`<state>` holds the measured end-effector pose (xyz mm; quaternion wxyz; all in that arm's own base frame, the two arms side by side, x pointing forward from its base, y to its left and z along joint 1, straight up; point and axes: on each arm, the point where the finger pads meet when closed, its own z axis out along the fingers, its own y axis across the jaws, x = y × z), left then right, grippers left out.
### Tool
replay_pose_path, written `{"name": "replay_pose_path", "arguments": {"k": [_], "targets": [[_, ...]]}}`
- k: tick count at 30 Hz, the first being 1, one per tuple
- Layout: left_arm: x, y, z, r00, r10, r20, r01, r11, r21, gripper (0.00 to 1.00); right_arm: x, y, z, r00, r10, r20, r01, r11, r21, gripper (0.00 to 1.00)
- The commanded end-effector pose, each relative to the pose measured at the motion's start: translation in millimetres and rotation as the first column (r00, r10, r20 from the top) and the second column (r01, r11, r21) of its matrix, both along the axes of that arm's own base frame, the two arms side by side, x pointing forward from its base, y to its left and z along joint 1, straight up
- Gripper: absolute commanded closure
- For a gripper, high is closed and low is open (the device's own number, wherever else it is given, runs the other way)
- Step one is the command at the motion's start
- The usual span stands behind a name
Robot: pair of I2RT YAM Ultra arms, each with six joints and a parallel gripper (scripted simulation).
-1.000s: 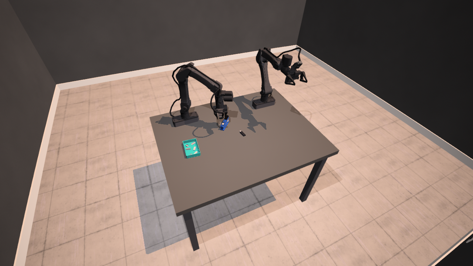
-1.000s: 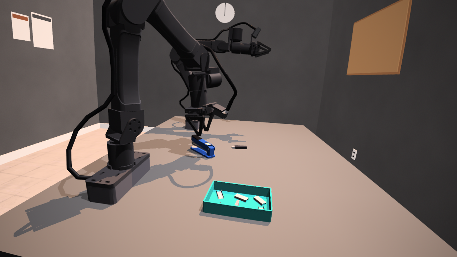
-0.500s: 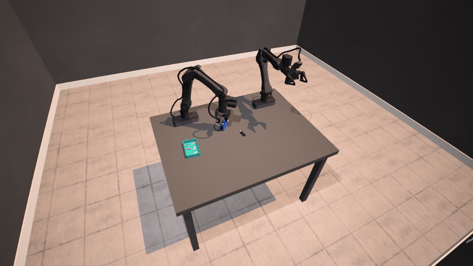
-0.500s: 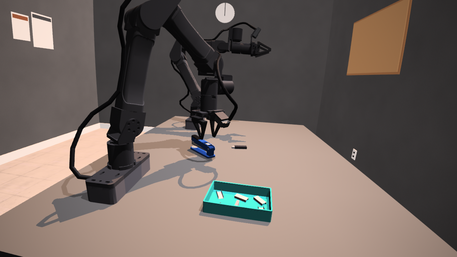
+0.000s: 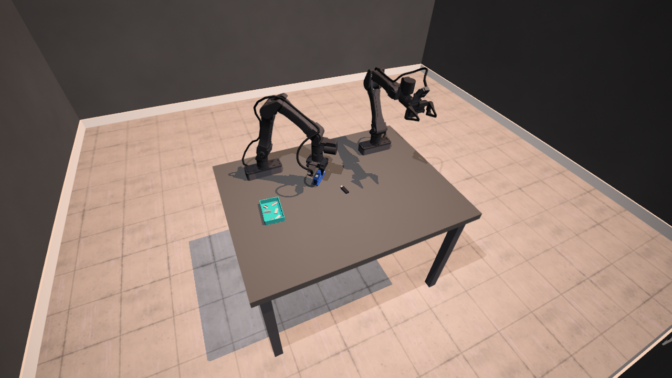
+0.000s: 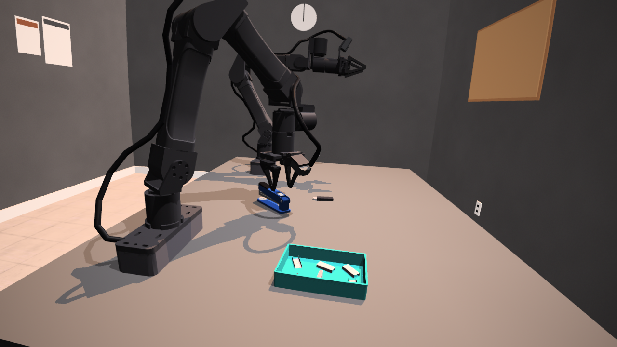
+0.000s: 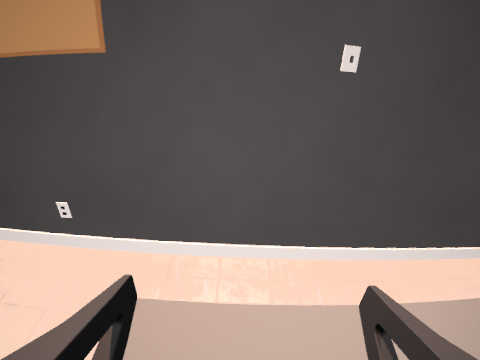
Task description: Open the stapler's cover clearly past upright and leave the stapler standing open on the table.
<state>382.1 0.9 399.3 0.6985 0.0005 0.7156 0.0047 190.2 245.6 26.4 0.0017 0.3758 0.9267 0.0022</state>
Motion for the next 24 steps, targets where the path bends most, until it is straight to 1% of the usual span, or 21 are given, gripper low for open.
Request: {"name": "replay_pose_path", "arguments": {"k": [1, 24], "targets": [[-2, 2, 17, 0.999, 0.000, 0.046, 0.000, 1.000, -0.007, 0.00, 1, -1, -7, 1.000, -0.013, -0.001, 0.013, 1.000, 0.002, 0.41], [-2, 2, 17, 0.999, 0.000, 0.046, 0.000, 1.000, -0.007, 0.00, 1, -1, -38, 1.000, -0.013, -0.001, 0.013, 1.000, 0.002, 0.41]]}}
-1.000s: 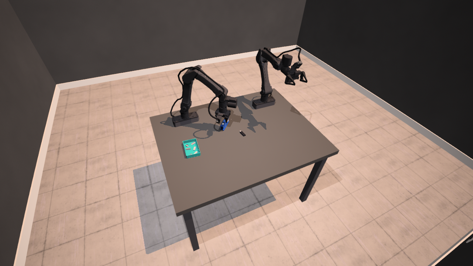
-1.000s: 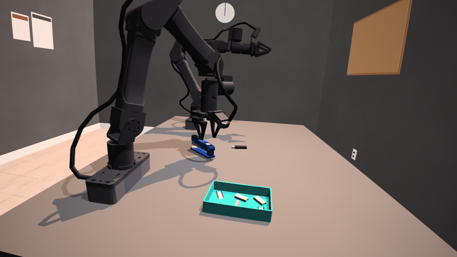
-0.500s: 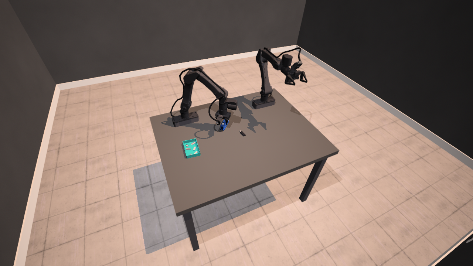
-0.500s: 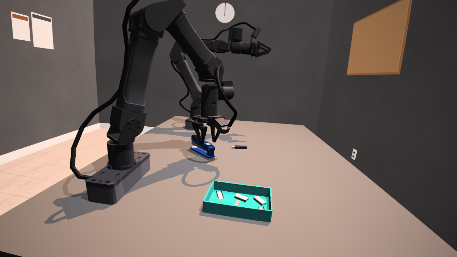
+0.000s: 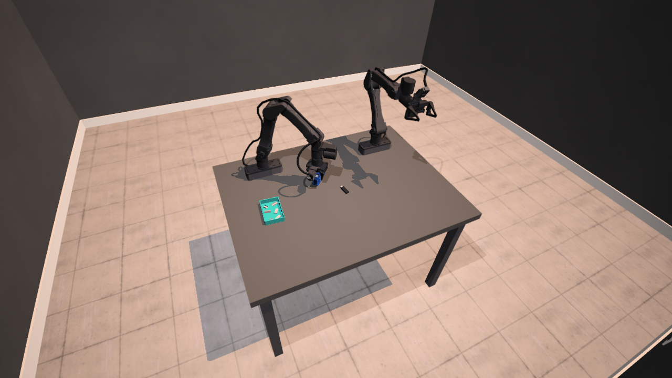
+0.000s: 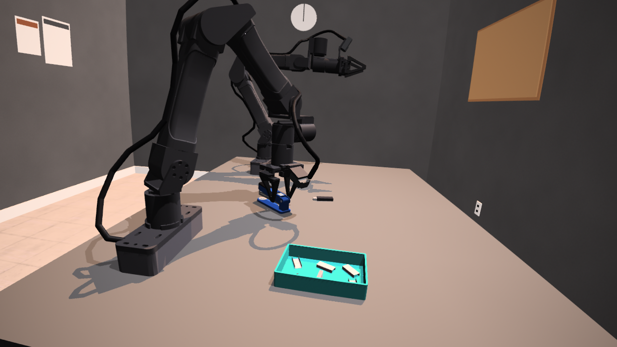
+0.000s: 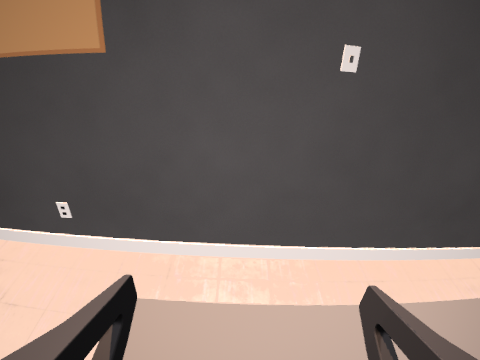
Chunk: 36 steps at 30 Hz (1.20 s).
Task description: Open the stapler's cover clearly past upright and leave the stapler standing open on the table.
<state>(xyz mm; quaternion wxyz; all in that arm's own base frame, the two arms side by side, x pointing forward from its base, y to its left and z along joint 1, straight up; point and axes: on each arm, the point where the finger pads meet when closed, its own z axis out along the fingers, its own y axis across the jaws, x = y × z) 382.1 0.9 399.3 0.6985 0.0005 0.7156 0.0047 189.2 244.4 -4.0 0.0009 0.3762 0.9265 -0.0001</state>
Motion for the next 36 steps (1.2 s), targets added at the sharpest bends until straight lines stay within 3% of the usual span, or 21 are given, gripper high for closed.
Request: {"name": "replay_pose_path", "arguments": {"k": [1, 20, 21, 28, 36], "targets": [[-2, 2, 17, 0.999, 0.000, 0.046, 0.000, 1.000, -0.007, 0.00, 2, 0, -9, 1.000, -0.012, 0.002, 0.012, 1.000, 0.006, 0.41], [-2, 2, 17, 0.999, 0.000, 0.046, 0.000, 1.000, -0.007, 0.00, 2, 0, -28, 1.000, -0.012, 0.002, 0.012, 1.000, 0.006, 0.41], [-2, 2, 17, 0.999, 0.000, 0.046, 0.000, 1.000, -0.007, 0.00, 2, 0, -28, 1.000, -0.012, 0.002, 0.012, 1.000, 0.006, 0.50], [-2, 2, 17, 0.999, 0.000, 0.046, 0.000, 1.000, -0.007, 0.00, 2, 3, -23, 1.000, -0.008, 0.007, 0.008, 1.000, 0.012, 0.54], [-1, 0, 12, 0.999, -0.006, 0.034, 0.006, 1.000, -0.007, 0.00, 2, 3, -23, 1.000, -0.008, 0.007, 0.008, 1.000, 0.012, 0.66]]}}
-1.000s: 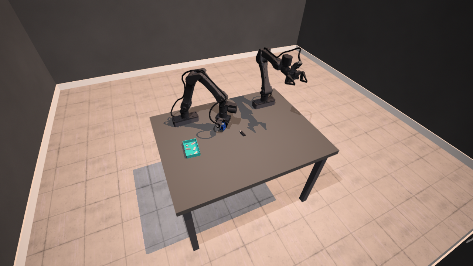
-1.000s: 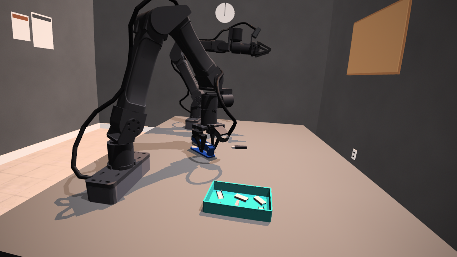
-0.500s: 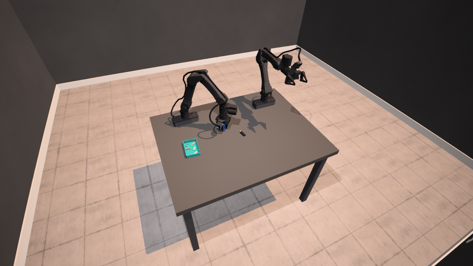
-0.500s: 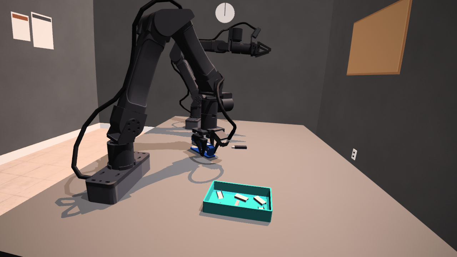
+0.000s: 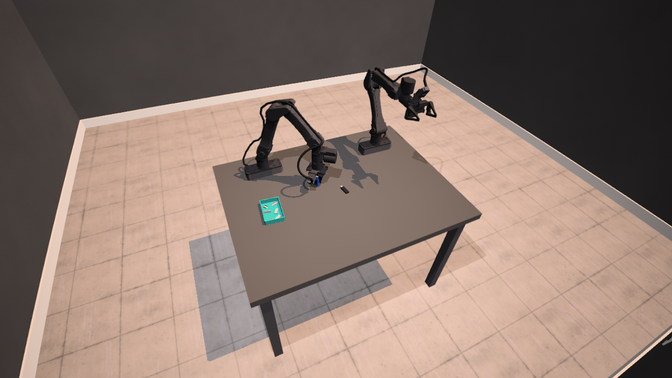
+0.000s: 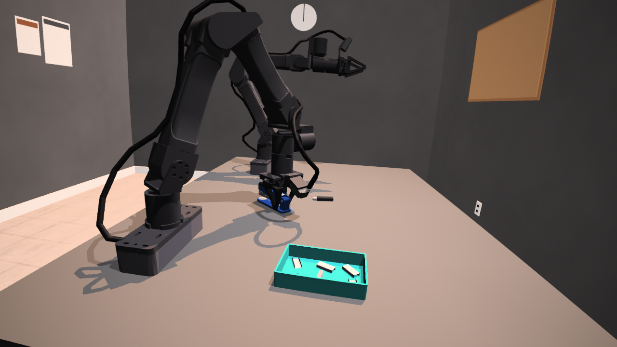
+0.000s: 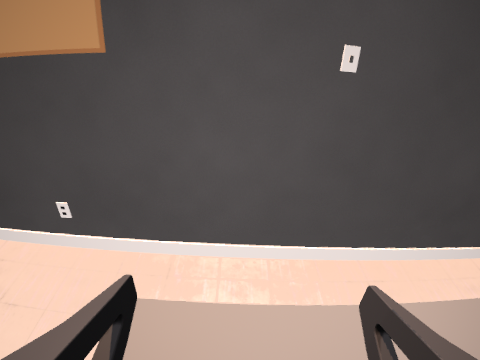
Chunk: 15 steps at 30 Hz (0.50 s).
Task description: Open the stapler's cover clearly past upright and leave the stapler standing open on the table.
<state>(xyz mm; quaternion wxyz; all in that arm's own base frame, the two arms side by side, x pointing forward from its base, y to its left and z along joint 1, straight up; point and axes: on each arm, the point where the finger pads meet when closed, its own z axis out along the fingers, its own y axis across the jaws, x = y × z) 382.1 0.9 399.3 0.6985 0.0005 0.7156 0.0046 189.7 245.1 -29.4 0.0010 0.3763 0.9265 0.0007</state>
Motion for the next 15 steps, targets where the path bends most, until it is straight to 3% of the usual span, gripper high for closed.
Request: {"name": "replay_pose_path", "arguments": {"k": [1, 4, 5, 6, 10, 15], "targets": [[-1, 0, 12, 0.999, -0.006, 0.034, 0.006, 1.000, -0.007, 0.00, 2, 2, 2, 1.000, -0.007, 0.006, 0.007, 1.000, 0.010, 0.67], [-1, 0, 12, 0.999, -0.006, 0.034, 0.006, 1.000, -0.007, 0.00, 2, 2, 2, 1.000, -0.007, 0.006, 0.007, 1.000, 0.010, 0.71], [-1, 0, 12, 0.999, -0.006, 0.034, 0.006, 1.000, -0.007, 0.00, 2, 2, 2, 1.000, -0.007, 0.006, 0.007, 1.000, 0.010, 0.83], [-1, 0, 12, 0.999, -0.006, 0.034, 0.006, 1.000, -0.007, 0.00, 2, 2, 2, 1.000, -0.007, 0.006, 0.007, 1.000, 0.010, 0.72], [-2, -2, 22, 0.998, -0.018, 0.064, 0.018, 1.000, -0.001, 0.00, 2, 2, 2, 1.000, -0.007, 0.006, 0.007, 1.000, 0.010, 0.72], [-11, -16, 17, 0.991, -0.085, 0.104, 0.076, 0.994, 0.084, 0.00, 2, 2, 2, 1.000, -0.007, 0.006, 0.007, 1.000, 0.010, 0.72]]}}
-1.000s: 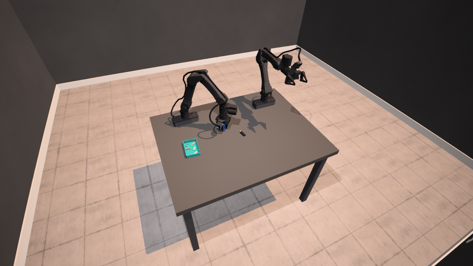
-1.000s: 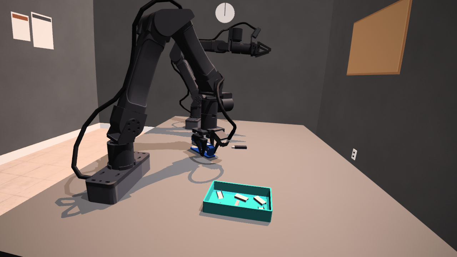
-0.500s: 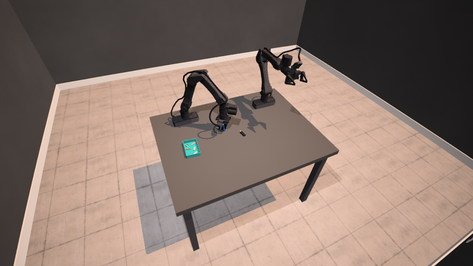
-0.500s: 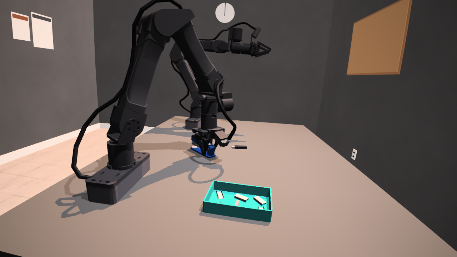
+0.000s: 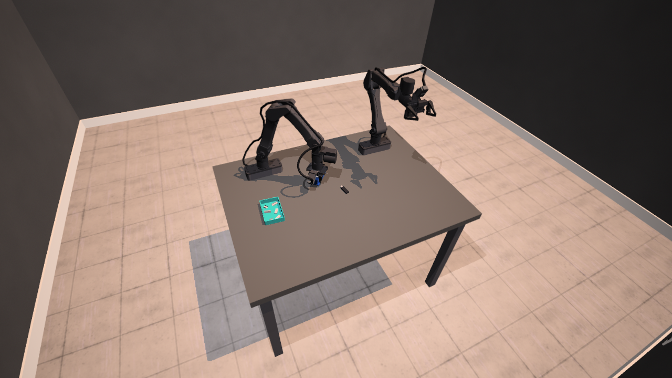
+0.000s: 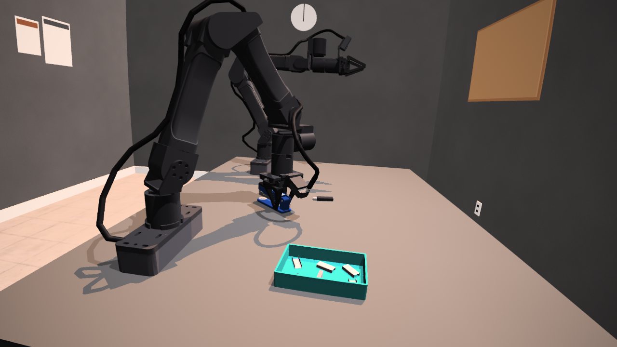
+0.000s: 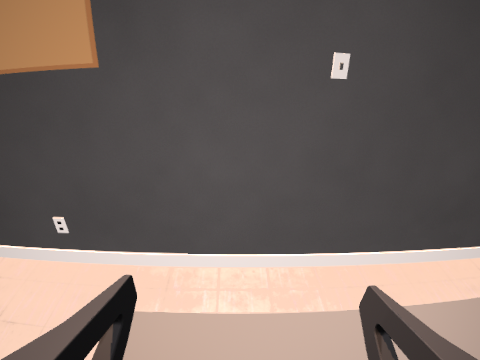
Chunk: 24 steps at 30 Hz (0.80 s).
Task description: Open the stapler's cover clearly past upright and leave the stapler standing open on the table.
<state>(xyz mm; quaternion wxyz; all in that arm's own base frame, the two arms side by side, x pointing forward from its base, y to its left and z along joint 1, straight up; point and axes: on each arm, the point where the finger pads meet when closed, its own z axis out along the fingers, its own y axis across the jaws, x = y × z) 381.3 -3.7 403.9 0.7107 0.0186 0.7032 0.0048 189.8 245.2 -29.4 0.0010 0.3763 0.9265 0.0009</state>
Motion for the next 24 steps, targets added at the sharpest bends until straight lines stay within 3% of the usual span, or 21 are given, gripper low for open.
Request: {"name": "replay_pose_path", "arguments": {"k": [1, 9, 11, 16, 24], "targets": [[-15, -18, 10, 0.992, -0.086, 0.087, 0.079, 0.993, 0.087, 0.00, 2, 2, 2, 1.000, -0.007, 0.006, 0.007, 1.000, 0.010, 0.72], [-63, -65, -48, 0.945, -0.306, 0.118, 0.253, 0.909, 0.332, 0.00, 2, 2, 2, 1.000, -0.007, 0.006, 0.007, 1.000, 0.010, 0.72], [-63, -65, -48, 0.945, -0.306, 0.118, 0.253, 0.909, 0.332, 0.00, 2, 2, 2, 1.000, -0.007, 0.006, 0.007, 1.000, 0.010, 0.72], [-96, -96, -92, 0.891, -0.443, 0.097, 0.346, 0.803, 0.485, 0.00, 2, 2, 2, 1.000, -0.007, 0.006, 0.007, 1.000, 0.010, 0.72], [-147, -145, -174, 0.781, -0.624, -0.015, 0.452, 0.549, 0.703, 0.00, 2, 2, 2, 1.000, -0.007, 0.006, 0.007, 1.000, 0.010, 0.72]]}}
